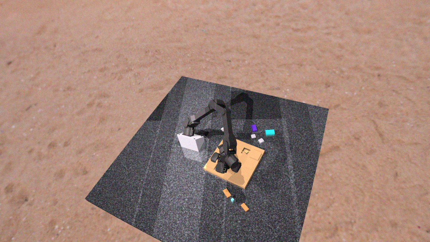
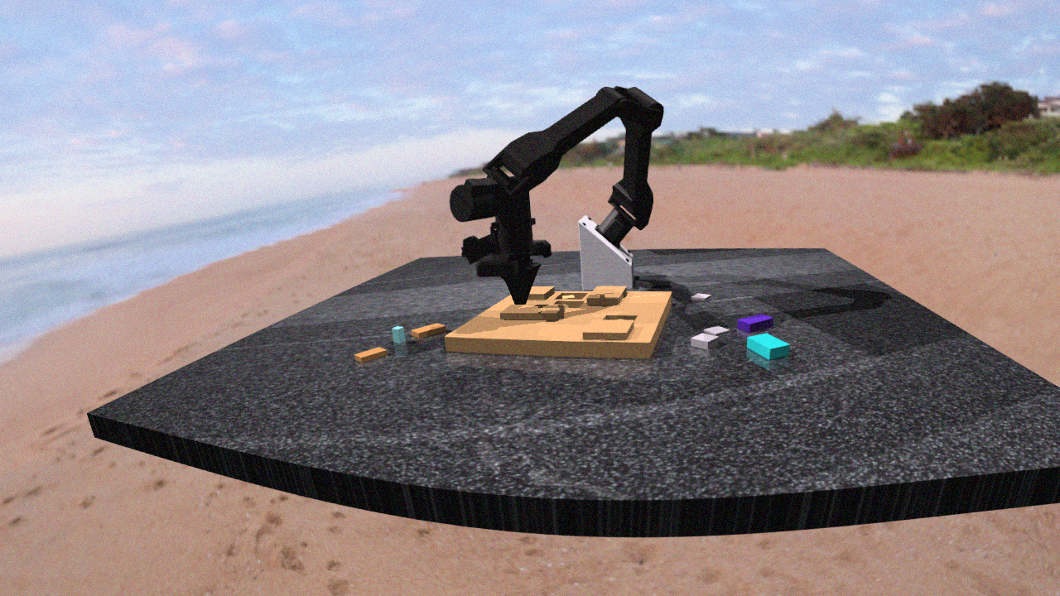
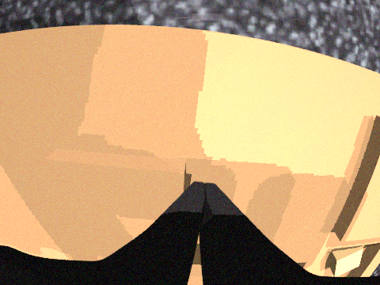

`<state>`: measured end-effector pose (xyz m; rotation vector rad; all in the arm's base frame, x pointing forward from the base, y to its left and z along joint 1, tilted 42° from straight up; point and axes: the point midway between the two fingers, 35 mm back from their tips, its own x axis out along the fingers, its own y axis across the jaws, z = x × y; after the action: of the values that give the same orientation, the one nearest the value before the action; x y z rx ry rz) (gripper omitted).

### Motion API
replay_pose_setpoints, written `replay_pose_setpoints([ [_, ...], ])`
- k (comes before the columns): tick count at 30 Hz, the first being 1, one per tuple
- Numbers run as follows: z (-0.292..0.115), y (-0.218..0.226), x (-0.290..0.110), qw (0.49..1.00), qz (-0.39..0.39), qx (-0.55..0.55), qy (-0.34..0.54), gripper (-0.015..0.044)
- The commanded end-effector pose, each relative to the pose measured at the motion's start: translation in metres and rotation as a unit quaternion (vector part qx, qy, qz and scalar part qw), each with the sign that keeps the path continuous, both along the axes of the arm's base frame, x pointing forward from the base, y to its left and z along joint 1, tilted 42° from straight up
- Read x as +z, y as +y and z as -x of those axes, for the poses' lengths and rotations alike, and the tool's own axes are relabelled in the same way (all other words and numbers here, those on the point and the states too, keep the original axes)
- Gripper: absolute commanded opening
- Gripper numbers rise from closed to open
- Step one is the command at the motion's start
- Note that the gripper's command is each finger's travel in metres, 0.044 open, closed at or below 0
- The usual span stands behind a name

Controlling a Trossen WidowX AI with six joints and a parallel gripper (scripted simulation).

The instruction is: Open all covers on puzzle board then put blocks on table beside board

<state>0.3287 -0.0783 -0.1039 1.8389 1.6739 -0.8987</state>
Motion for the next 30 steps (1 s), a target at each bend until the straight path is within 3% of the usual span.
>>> replay_pose_setpoints([
  [1,-0.007,-0.002,0.000,1.000,0.000,-0.003,-0.002,0.0000],
  [30,-0.037,-0.008,-0.004,1.000,0.000,-0.003,-0.003,0.0000],
])
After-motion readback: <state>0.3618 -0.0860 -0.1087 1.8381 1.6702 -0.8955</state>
